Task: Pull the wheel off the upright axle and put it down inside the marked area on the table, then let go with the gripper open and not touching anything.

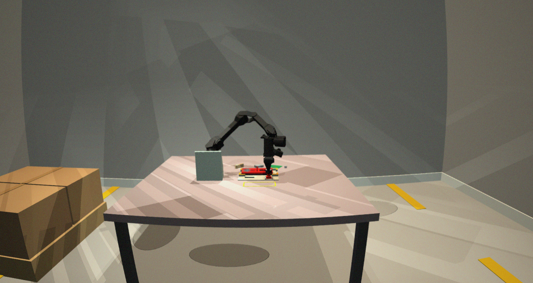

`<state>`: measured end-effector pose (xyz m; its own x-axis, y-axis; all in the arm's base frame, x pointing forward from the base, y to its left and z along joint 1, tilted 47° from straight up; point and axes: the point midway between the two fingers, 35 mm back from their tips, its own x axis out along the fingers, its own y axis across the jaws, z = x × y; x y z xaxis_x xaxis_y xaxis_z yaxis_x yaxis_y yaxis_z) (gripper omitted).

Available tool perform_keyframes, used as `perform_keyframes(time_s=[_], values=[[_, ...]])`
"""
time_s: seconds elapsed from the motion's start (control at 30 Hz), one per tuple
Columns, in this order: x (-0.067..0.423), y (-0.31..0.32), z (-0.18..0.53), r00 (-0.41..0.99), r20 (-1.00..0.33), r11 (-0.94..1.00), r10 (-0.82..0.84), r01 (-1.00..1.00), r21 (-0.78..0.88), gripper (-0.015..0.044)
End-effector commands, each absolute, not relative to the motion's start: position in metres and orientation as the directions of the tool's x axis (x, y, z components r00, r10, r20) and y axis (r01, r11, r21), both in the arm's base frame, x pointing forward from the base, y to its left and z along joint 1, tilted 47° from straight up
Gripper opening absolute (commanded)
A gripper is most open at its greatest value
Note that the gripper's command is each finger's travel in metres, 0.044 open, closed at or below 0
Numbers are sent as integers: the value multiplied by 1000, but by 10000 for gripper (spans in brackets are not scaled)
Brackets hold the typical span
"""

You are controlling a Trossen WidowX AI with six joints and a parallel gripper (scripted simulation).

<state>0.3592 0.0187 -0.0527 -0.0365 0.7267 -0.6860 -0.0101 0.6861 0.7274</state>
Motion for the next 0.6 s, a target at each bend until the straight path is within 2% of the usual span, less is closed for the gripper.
perform_keyframes(time_s=[0.0, 0.57], values=[[360, 16, -51, -34, -688, 688, 725, -13, 725, 0], [360, 12, -47, -32, -688, 688, 725, -12, 726, 0]])
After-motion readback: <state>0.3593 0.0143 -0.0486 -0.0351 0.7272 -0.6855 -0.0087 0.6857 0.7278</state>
